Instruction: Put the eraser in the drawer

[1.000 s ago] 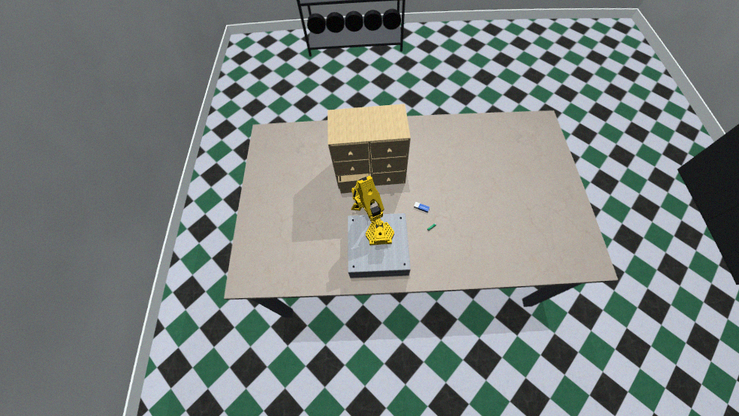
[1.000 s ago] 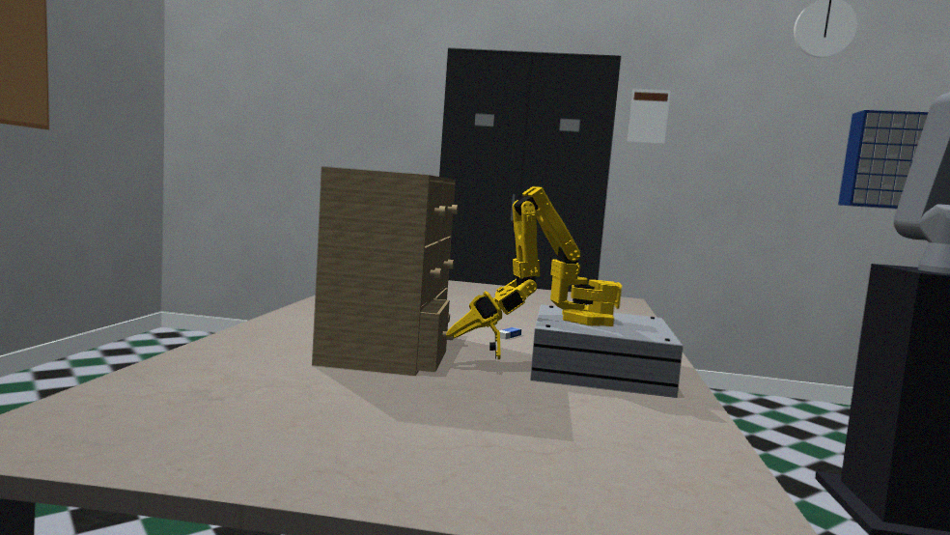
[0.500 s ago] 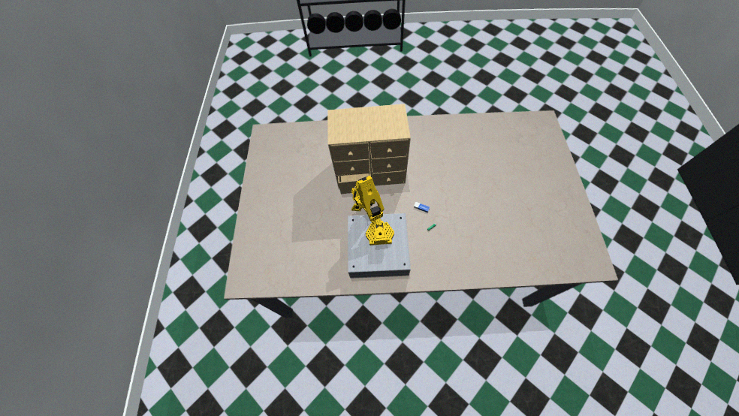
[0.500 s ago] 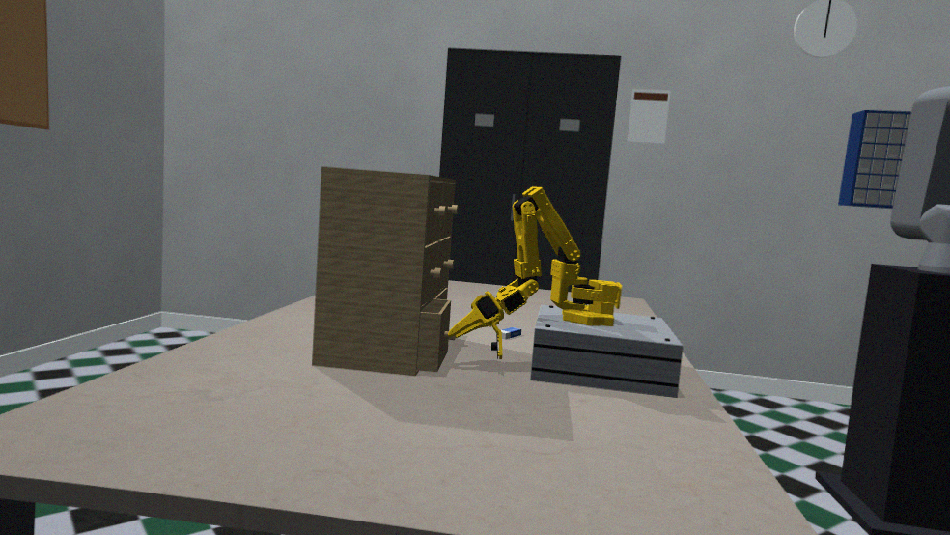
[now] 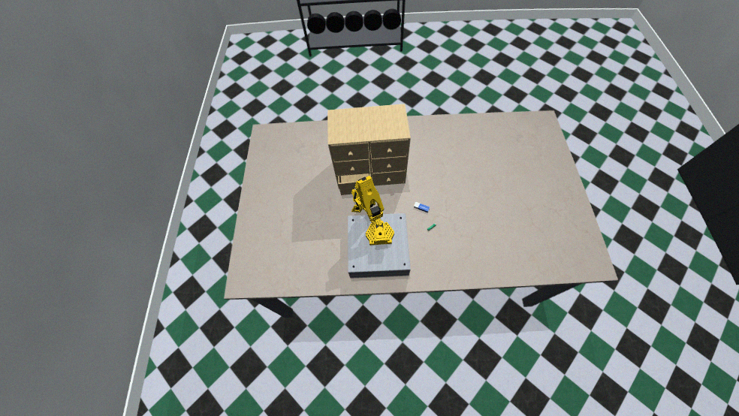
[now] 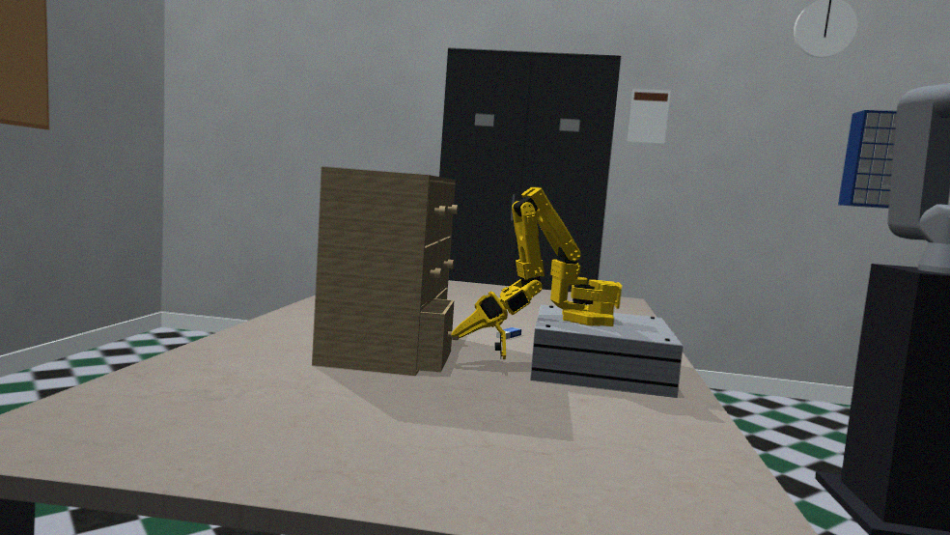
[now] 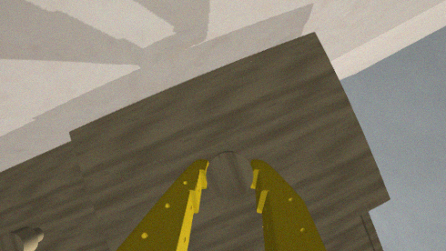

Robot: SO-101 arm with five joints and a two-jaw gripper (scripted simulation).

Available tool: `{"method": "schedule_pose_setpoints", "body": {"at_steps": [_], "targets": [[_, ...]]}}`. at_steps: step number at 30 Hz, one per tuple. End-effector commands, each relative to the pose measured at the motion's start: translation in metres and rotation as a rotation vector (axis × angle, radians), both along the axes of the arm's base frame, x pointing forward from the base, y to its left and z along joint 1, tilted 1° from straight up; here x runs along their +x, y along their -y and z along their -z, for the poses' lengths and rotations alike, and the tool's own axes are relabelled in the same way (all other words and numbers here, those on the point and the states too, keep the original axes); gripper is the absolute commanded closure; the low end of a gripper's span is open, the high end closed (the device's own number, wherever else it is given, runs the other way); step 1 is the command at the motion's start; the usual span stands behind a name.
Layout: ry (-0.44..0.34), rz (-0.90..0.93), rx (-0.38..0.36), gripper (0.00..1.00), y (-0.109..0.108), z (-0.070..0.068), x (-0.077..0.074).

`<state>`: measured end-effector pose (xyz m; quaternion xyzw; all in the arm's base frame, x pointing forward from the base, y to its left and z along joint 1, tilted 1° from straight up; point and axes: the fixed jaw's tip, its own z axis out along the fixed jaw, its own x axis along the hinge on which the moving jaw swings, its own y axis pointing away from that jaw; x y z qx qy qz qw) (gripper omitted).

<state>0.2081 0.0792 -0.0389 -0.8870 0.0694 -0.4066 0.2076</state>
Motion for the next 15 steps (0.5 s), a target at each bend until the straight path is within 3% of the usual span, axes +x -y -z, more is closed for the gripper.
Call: {"method": "schedule_pose_setpoints", "body": {"at_steps": [1,15], "targets": [[-0.01,-0.01,-0.003,1.0,0.0,0.0012,-0.0055],[-0.01,-0.014,-0.003,1.0,0.0,0.0013,-0.008]]}}
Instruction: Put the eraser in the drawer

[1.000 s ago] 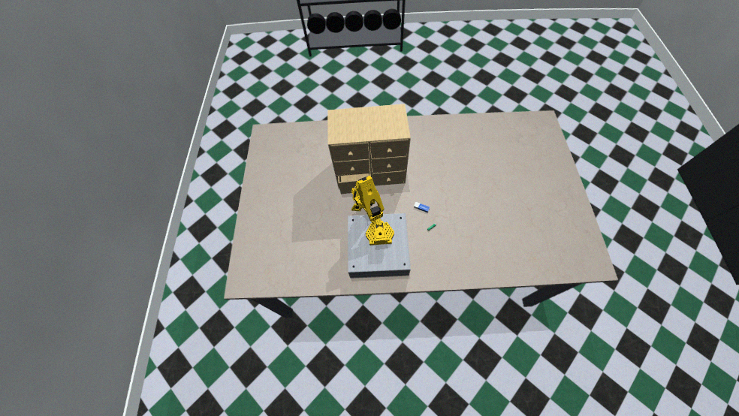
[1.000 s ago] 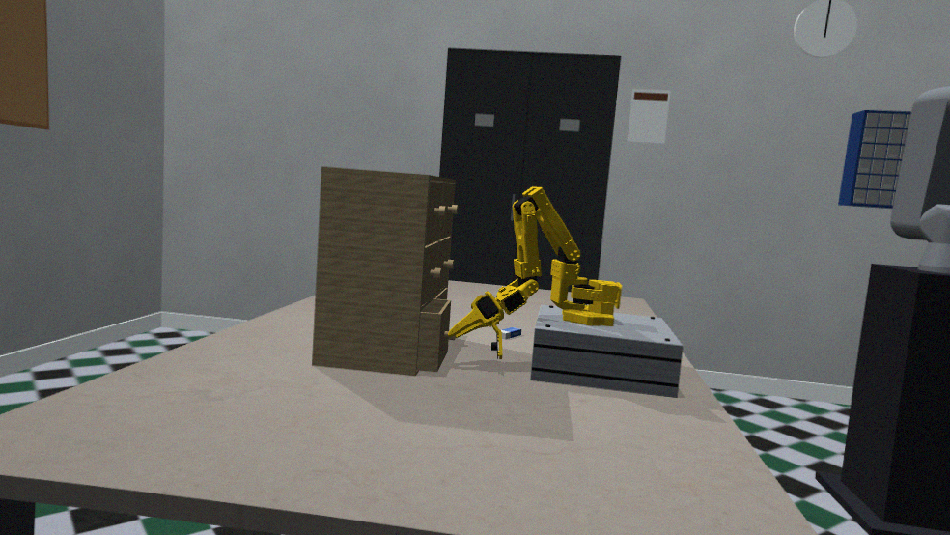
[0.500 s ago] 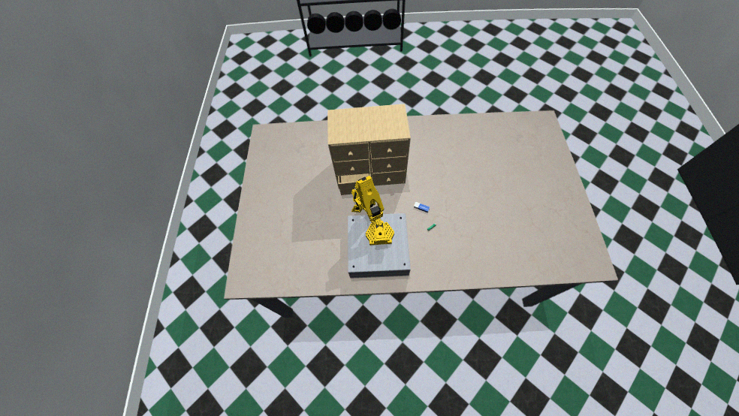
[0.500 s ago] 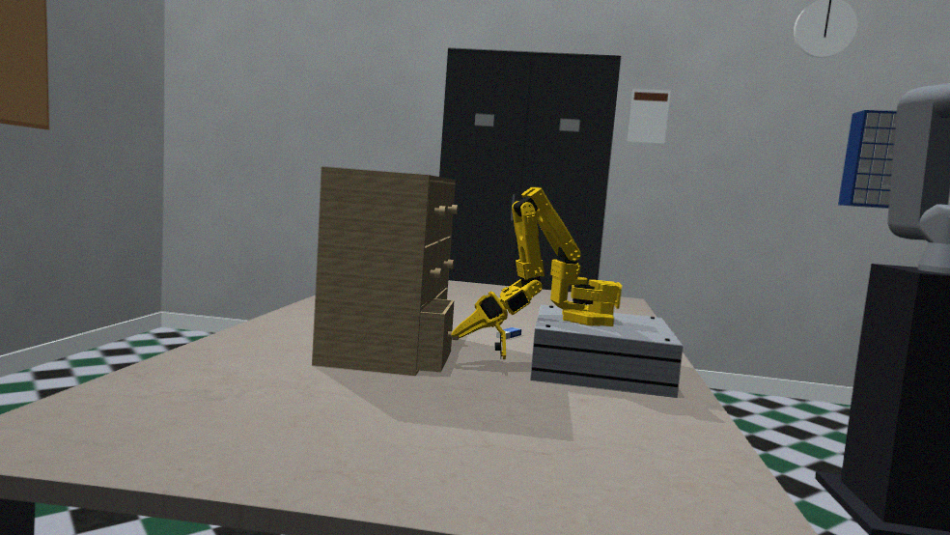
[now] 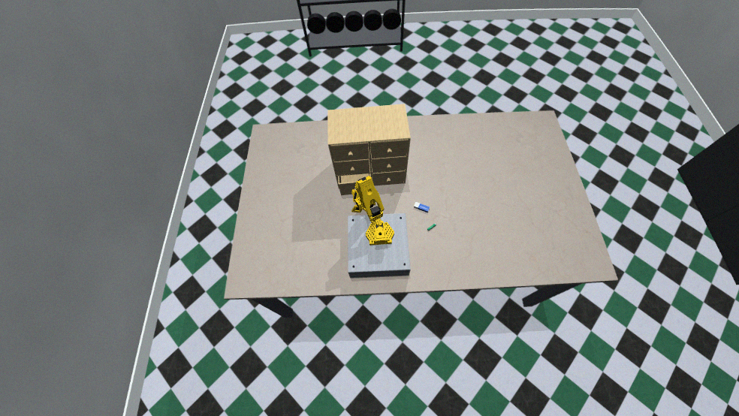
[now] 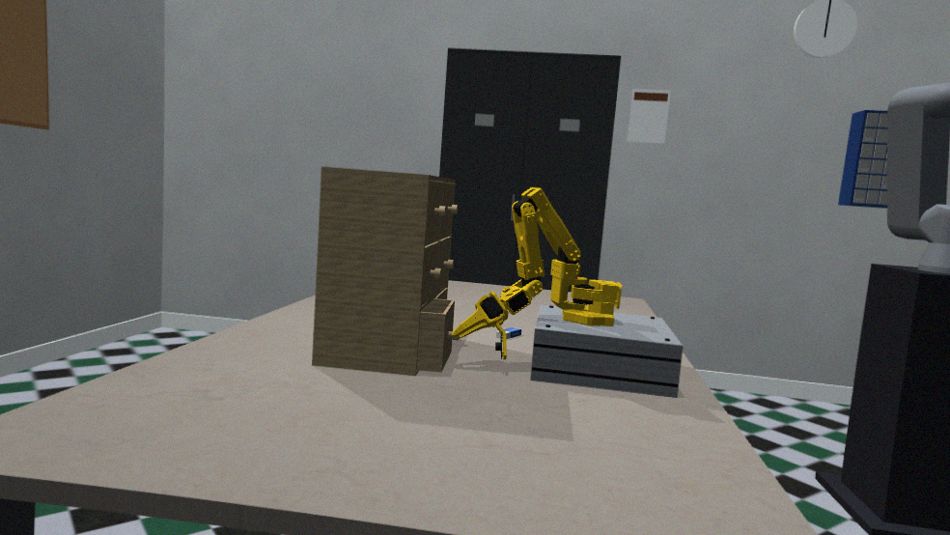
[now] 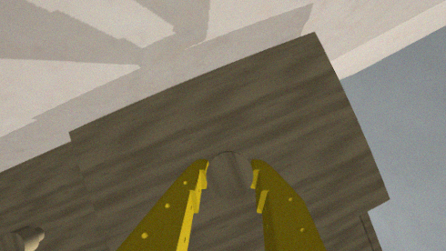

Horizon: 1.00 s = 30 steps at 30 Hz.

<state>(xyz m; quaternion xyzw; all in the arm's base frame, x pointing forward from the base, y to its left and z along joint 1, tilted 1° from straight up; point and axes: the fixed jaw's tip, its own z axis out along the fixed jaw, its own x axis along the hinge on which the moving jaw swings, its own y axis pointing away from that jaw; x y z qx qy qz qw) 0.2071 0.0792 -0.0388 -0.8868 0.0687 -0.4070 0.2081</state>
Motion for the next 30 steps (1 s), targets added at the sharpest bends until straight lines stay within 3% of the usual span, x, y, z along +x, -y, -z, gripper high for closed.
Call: {"method": "schedule_pose_setpoints", "body": {"at_steps": [1,30], "targets": [[-0.012,-0.014,-0.003,1.0,0.0,0.0014,-0.0076],[-0.011,-0.028,-0.003,1.0,0.0001,0.0012,-0.0149]]}}
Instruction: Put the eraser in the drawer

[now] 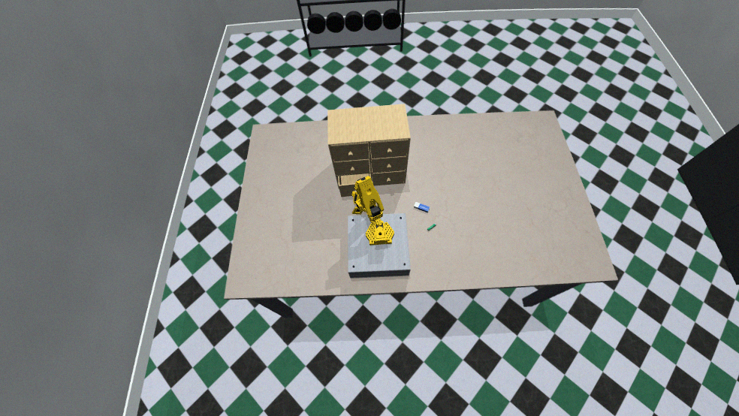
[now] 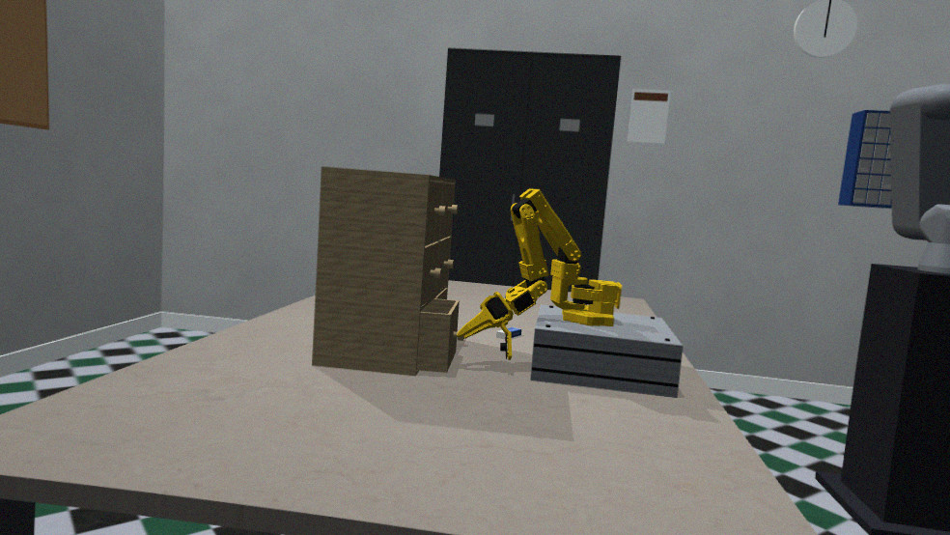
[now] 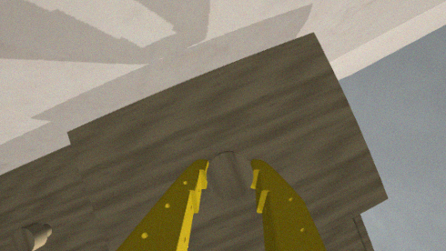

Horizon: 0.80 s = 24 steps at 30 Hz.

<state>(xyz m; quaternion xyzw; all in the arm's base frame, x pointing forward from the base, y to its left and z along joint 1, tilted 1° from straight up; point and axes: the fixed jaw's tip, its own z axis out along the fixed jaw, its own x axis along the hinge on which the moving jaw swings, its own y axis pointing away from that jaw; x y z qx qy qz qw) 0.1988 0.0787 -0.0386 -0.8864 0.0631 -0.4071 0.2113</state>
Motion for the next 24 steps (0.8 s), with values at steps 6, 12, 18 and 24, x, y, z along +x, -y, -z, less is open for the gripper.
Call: {"method": "schedule_pose_setpoints", "body": {"at_steps": [6,12,18,24], "targets": [[-0.015,-0.023,-0.005,1.0,-0.0004,0.0015,-0.0103],[-0.014,-0.03,-0.005,1.0,-0.0003,0.0014,-0.014],[-0.014,-0.035,-0.005,1.0,-0.0003,0.0013,-0.0164],[-0.014,-0.036,-0.005,1.0,-0.0003,0.0013,-0.0169]]}}
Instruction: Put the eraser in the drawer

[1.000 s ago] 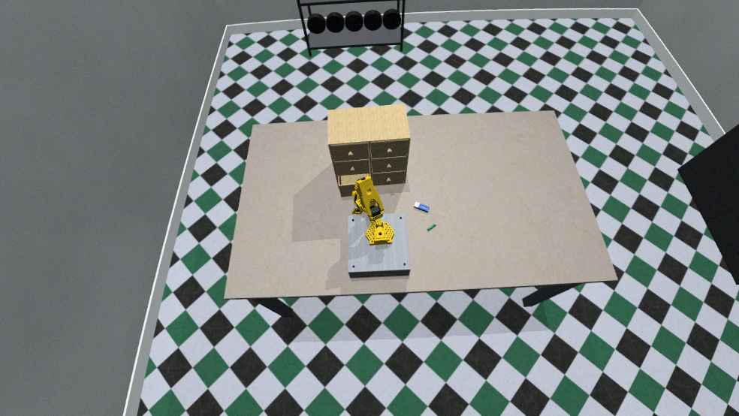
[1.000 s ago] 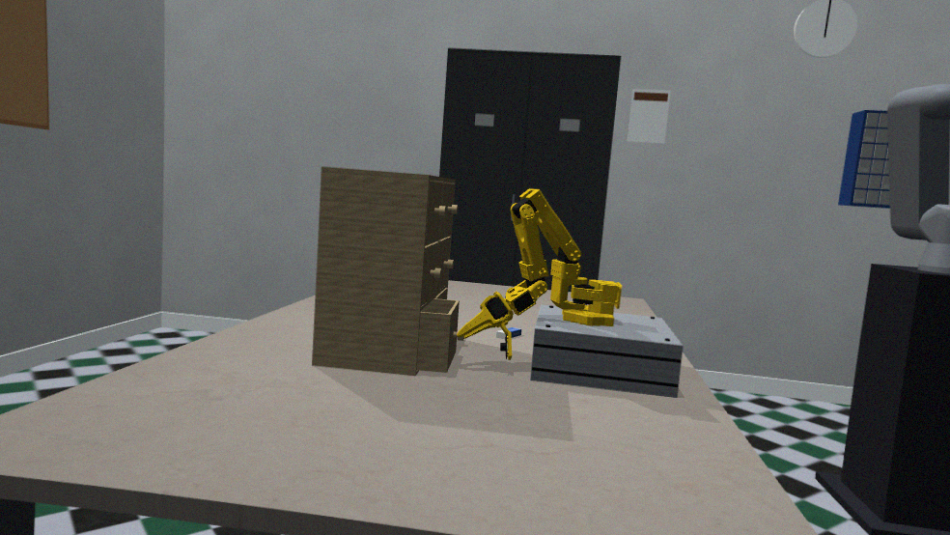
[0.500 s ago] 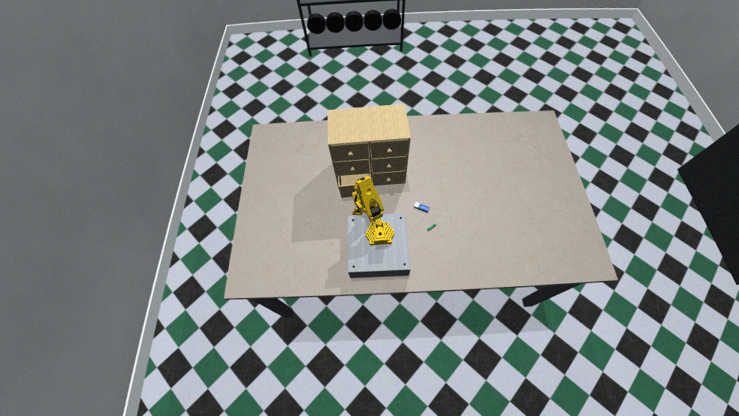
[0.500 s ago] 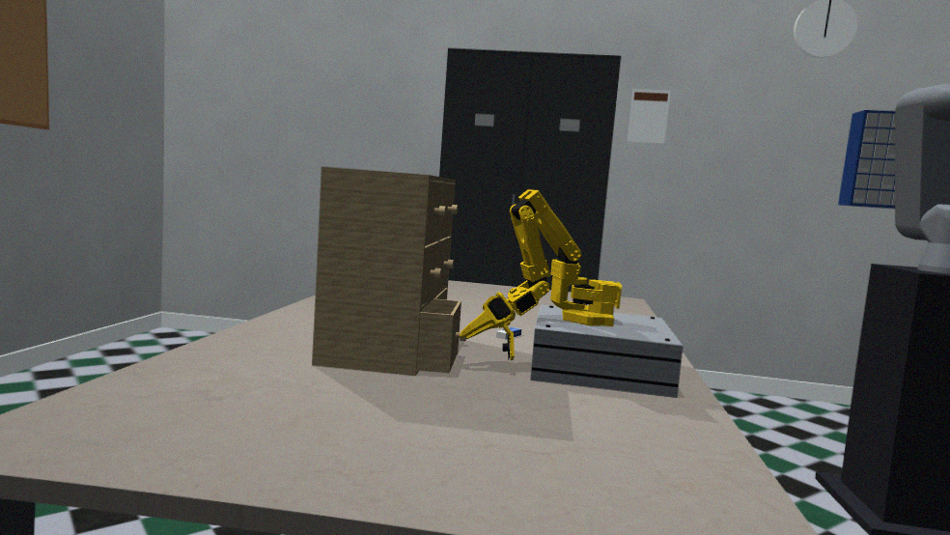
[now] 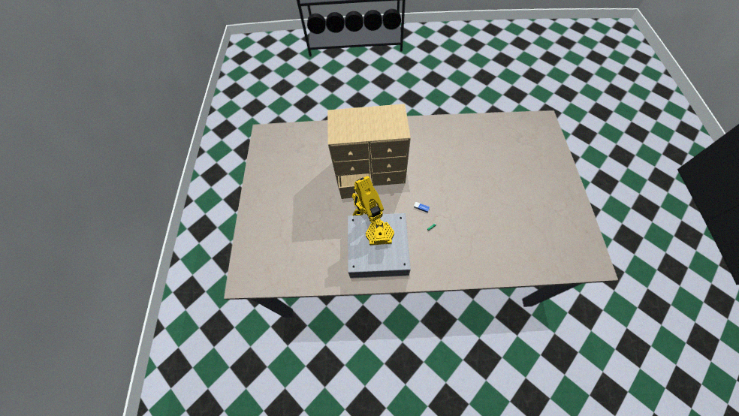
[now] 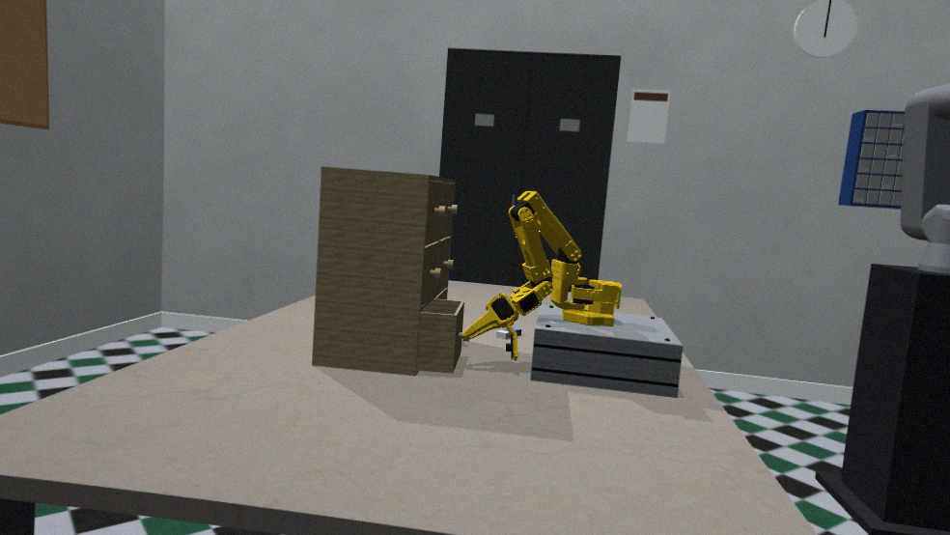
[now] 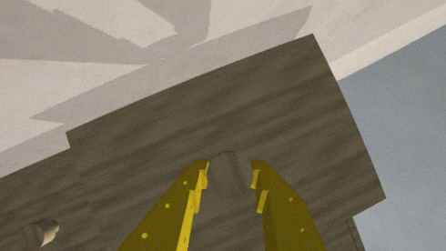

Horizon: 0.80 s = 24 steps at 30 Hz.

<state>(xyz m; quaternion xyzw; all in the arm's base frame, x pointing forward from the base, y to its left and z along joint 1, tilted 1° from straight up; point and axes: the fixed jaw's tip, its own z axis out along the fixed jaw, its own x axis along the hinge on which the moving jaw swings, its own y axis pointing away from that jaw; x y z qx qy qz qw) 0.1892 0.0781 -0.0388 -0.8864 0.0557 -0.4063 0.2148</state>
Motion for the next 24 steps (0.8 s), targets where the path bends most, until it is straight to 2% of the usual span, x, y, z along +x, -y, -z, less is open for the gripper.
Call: {"method": "schedule_pose_setpoints", "body": {"at_steps": [1,24], "targets": [[-0.016,-0.02,-0.005,1.0,-0.0009,0.0011,-0.0072],[-0.016,-0.031,-0.005,1.0,-0.0009,0.0011,-0.0124]]}}
